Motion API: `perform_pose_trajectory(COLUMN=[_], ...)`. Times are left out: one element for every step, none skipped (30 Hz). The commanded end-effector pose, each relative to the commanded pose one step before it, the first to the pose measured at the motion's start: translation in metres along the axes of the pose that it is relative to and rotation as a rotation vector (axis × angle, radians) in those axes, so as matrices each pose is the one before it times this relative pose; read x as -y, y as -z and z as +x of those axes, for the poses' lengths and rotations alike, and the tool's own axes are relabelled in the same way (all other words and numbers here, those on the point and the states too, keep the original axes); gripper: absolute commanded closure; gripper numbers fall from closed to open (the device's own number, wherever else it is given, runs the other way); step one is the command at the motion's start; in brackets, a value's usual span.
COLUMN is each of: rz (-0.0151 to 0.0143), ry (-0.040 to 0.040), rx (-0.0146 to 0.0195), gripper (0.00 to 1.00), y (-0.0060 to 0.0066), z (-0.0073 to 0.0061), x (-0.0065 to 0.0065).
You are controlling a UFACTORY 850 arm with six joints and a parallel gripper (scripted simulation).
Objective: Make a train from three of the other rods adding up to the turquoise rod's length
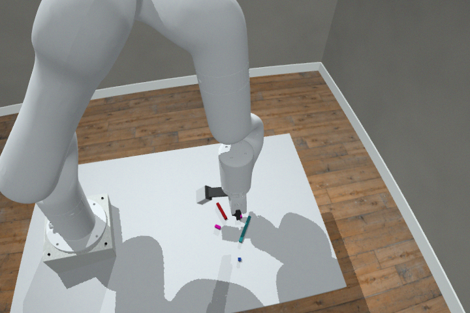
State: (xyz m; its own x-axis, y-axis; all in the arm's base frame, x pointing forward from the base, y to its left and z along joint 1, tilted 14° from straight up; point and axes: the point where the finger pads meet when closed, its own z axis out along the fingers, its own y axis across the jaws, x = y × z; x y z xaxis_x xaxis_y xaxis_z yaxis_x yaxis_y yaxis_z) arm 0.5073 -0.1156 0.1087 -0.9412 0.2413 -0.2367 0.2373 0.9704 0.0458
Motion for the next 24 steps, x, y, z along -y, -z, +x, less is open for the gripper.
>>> perform_pose_trajectory(rz=[-0.01000, 0.00000, 0.00000, 0.00001, 0.00004, 0.00007, 0.00000, 0.00000, 0.00011, 0.00016, 0.00022, 0.00030, 0.00038, 0.00001, -0.00004, -0.00002, 0.00001, 0.00006, -0.00003, -0.00004, 0.00001, 0.00008, -0.00008, 0.00000], ry=[0.00041, 0.00000, 0.00000, 0.00000, 0.00000, 0.00000, 0.00000, 0.00000, -0.00001, -0.00001, -0.00001, -0.00001, -0.00002, 0.00000, 0.00000, 0.00000, 0.00000, 0.00000, 0.00000, 0.00000, 0.00000, 0.00000, 0.00000, 0.00000], rx=[0.00808, 0.00000, 0.00000, -0.00002, -0.00005, -0.00009, 0.00000, 0.00000, -0.00014, -0.00020, -0.00027, -0.00035, -0.00045, -0.00004, 0.00001, 0.00001, 0.00000, -0.00002, 0.00001, 0.00002, 0.00000, -0.00003, 0.00003, 0.00000], gripper=[0.76, 0.76, 0.76, 0.76, 0.76, 0.76, 0.76, 0.76, 0.76, 0.76, 0.76, 0.76, 0.76, 0.76, 0.76, 0.76, 0.76, 0.76, 0.76, 0.76, 0.76, 0.76, 0.76, 0.76], y=[0.00038, 0.00000, -0.00001, -0.00005, -0.00013, -0.00025, 0.00000, 0.00000, -0.00040, -0.00057, -0.00077, -0.00099, -0.00122, -0.00072, -0.00074, -0.00085, -0.00096, -0.00108, -0.00110, -0.00115, -0.00125, -0.00134, -0.00127, 0.00000], z=[-0.00067, 0.00000, 0.00000, 0.00000, -0.00001, -0.00001, 0.00000, 0.00000, -0.00002, -0.00003, -0.00003, -0.00004, -0.00004, -0.00003, -0.00003, -0.00003, -0.00003, -0.00003, -0.00005, -0.00005, -0.00005, -0.00004, -0.00006, 0.00000], x=[0.00006, 0.00000, 0.00000, 0.00000, 0.00000, -0.00001, 0.00000, 0.00000, -0.00001, -0.00001, -0.00001, -0.00001, -0.00001, -0.00002, -0.00002, -0.00002, -0.00001, 0.00000, -0.00002, -0.00003, -0.00002, 0.00000, -0.00004, 0.00000])
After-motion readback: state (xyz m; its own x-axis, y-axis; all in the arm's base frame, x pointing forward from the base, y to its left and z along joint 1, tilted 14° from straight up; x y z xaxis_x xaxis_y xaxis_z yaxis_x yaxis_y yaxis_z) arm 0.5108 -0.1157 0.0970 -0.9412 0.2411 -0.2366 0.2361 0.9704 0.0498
